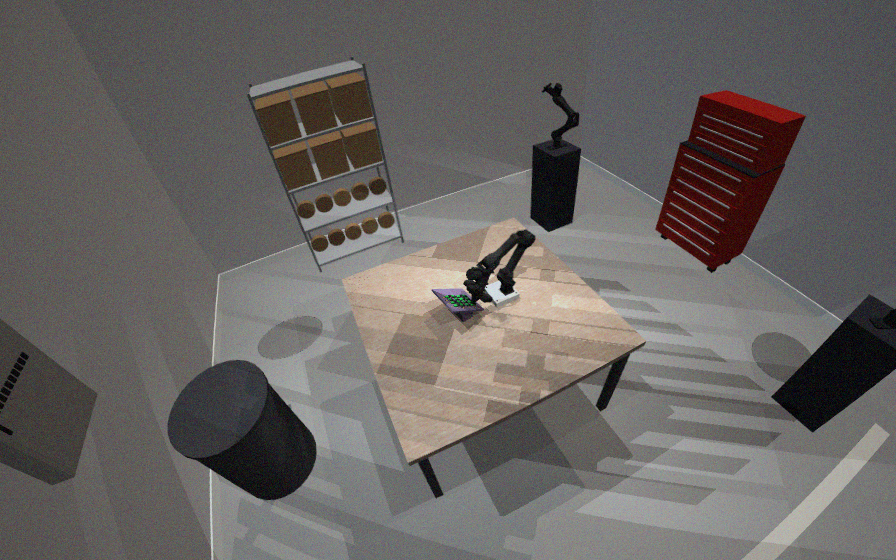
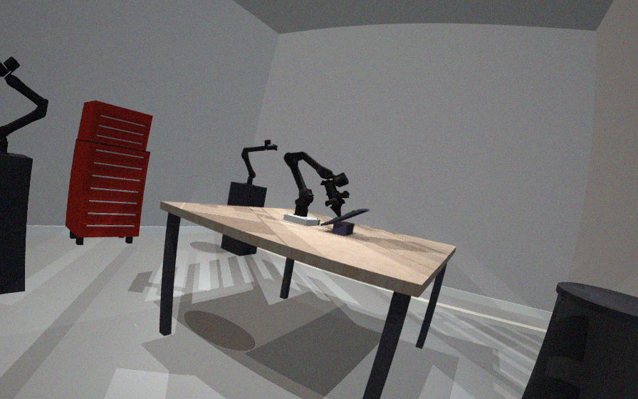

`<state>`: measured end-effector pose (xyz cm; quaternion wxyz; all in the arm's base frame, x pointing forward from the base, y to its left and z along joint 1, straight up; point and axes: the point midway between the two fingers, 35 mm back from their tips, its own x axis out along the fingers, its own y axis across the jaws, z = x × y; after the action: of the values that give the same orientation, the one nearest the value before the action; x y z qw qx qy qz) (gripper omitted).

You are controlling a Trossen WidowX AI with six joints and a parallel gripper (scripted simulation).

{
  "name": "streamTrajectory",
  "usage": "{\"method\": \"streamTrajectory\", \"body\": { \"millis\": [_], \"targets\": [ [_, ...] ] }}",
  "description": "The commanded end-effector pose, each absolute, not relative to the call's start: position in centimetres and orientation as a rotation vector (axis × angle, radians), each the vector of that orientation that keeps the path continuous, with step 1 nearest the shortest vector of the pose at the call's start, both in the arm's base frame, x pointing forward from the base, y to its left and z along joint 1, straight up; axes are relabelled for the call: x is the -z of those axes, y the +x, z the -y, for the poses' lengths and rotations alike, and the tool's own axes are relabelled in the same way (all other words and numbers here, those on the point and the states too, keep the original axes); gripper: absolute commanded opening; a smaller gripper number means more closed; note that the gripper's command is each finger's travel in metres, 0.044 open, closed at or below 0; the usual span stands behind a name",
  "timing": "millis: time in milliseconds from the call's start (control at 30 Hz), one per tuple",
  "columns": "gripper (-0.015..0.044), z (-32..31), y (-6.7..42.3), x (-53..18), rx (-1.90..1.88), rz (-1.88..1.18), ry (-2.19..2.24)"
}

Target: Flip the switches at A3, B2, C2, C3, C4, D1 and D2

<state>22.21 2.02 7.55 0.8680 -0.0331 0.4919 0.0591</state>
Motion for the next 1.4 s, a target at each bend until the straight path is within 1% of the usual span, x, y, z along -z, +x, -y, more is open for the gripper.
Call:
{"method": "streamTrajectory", "body": {
  "millis": [0,167,300,567,733,1367],
  "targets": [
    [0.0000,-2.0,21.9,-8.3,-0.123,-1.026,-0.069],
    [0.0000,-1.5,18.9,-12.8,-0.119,-1.007,-0.067],
    [0.0000,-1.4,18.7,-12.9,-0.118,-1.007,-0.067],
    [0.0000,1.5,17.5,-11.9,-0.116,-1.008,-0.071],
    [0.0000,1.3,19.2,-9.1,-0.117,-0.982,-0.070],
    [0.0000,1.1,20.5,-7.0,-0.117,-0.979,-0.069]
  ]
}}
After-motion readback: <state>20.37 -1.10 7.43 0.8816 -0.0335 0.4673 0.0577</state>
